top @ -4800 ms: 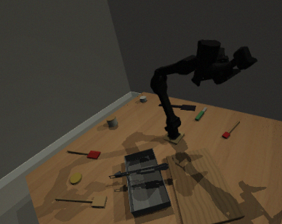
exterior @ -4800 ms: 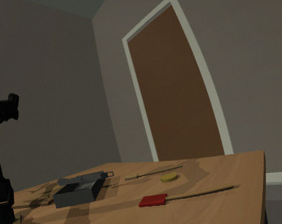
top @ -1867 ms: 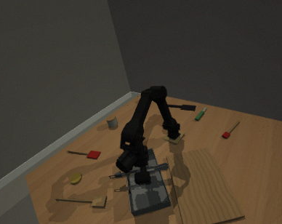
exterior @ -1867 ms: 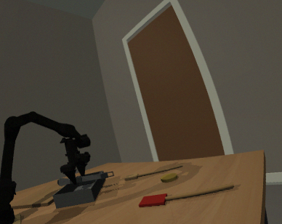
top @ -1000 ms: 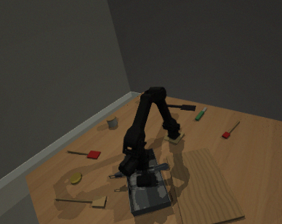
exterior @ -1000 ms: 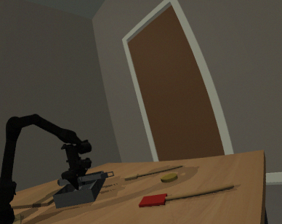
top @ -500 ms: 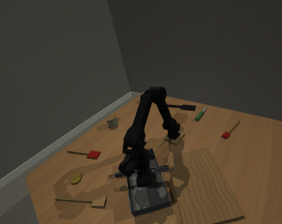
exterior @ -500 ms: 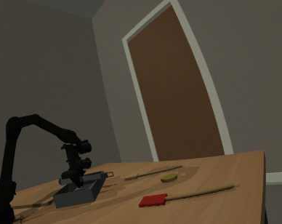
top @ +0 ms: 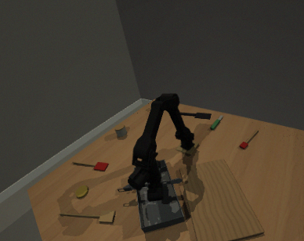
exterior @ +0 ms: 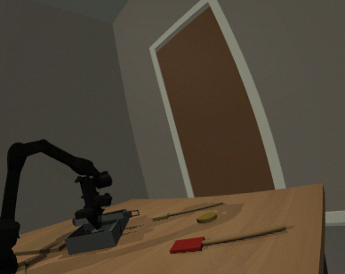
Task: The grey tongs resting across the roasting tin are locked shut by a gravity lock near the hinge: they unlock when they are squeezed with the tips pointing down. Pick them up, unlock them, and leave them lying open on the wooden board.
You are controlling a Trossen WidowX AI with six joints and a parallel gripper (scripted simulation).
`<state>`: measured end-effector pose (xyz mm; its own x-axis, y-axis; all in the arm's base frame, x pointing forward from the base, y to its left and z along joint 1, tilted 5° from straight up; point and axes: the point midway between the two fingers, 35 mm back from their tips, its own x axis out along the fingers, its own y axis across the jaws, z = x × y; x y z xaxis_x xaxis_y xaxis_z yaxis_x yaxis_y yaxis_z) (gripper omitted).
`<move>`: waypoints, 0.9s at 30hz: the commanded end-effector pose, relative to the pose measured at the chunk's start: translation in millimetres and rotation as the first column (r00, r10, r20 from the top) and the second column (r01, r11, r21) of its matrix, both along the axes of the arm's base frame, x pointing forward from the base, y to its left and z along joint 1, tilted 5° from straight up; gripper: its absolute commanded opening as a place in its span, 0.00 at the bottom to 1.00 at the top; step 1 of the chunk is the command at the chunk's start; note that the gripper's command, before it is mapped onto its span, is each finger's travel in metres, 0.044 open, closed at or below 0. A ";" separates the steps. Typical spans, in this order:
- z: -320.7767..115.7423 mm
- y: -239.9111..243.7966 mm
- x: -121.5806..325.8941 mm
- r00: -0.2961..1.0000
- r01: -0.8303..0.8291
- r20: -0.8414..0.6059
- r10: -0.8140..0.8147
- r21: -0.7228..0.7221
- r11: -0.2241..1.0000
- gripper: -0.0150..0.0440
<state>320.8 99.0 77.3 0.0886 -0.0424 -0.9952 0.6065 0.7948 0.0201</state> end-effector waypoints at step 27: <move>123.4 19.4 -15.8 0.996 -0.085 -0.013 0.085 -0.007 0.996 0.00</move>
